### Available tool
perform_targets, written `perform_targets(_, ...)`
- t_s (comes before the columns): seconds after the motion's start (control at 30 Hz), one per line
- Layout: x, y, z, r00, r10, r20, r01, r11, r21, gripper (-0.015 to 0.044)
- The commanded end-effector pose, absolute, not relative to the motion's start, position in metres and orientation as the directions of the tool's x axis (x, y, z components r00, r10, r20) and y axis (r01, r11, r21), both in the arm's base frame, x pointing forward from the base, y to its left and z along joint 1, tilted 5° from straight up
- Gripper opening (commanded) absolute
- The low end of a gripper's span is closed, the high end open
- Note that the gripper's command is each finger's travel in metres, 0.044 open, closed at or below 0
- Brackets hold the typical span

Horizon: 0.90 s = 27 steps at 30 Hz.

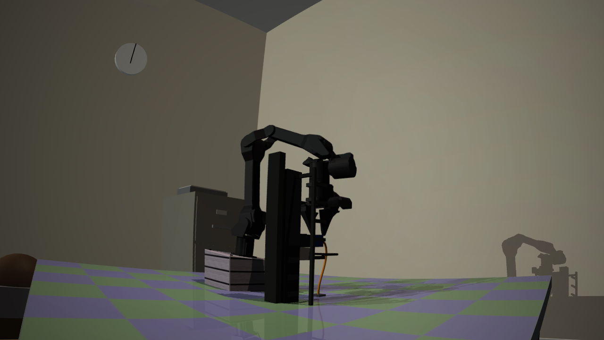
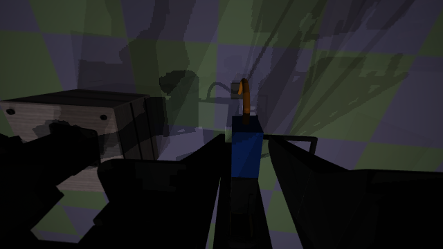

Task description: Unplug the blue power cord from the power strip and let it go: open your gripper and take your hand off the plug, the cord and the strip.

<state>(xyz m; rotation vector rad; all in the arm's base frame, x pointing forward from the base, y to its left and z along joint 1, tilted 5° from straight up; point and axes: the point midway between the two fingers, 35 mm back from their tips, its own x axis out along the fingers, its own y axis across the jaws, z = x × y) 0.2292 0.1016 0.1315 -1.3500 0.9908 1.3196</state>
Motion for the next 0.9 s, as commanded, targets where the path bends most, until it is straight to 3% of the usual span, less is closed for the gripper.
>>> perform_targets(0.0, 0.229, 0.101, 0.131, 0.082, 0.076, -0.994, -0.974, -0.205, -0.096, 0.0289)
perform_targets(0.2, 0.228, 0.111, 0.134, 0.082, 0.077, -0.994, -0.974, -0.205, -0.096, 0.044)
perform_targets(0.4, 0.216, 0.158, 0.146, 0.081, 0.082, -0.993, -0.974, -0.205, -0.096, 0.044)
perform_targets(0.87, 0.215, 0.159, 0.147, 0.08, 0.082, -0.993, -0.974, -0.204, -0.096, 0.044)
